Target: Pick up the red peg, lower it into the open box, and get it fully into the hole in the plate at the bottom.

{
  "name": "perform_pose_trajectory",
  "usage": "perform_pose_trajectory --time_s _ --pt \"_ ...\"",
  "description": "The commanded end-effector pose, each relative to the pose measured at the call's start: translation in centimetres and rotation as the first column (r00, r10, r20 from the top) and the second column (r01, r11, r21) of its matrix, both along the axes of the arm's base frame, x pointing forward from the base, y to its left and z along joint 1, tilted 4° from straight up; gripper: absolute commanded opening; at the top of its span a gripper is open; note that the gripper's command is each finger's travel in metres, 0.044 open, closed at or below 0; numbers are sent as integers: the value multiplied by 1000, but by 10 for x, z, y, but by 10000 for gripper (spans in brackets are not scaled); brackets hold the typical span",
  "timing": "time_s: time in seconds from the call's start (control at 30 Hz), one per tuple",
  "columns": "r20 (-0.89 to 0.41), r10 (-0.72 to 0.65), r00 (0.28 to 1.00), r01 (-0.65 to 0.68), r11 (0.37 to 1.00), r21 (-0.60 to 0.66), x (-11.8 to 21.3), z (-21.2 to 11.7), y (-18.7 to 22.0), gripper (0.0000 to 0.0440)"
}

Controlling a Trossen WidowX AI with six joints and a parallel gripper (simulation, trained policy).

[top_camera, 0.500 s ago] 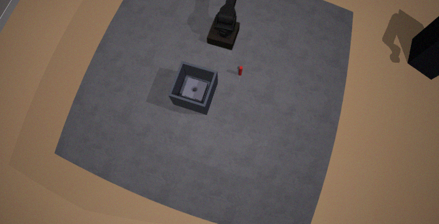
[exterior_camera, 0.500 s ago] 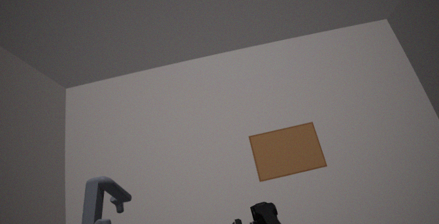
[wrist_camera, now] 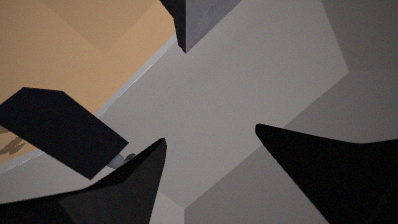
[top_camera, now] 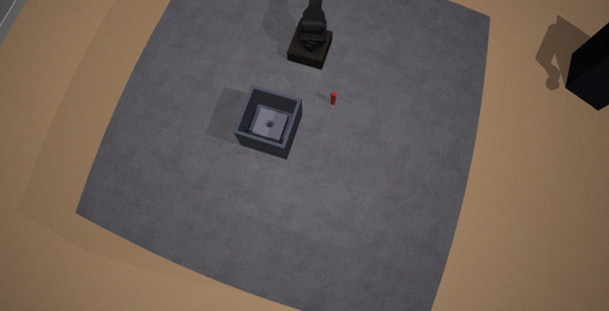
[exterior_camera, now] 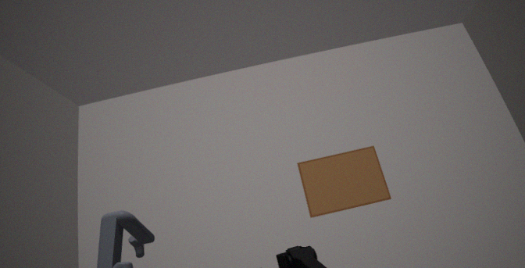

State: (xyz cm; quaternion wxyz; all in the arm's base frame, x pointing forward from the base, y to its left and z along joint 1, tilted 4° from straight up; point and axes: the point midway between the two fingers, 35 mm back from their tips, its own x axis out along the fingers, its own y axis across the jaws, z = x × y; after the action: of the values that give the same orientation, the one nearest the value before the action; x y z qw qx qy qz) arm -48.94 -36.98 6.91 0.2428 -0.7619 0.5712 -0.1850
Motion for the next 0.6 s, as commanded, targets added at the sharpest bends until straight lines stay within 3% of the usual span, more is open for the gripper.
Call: perform_pose_trajectory --time_s 0.0,0.57 --pt "41 28 999 -28 1000 11 25 4 -41 440" --pt "141 128 982 -131 991 16 142 37 -173 440"
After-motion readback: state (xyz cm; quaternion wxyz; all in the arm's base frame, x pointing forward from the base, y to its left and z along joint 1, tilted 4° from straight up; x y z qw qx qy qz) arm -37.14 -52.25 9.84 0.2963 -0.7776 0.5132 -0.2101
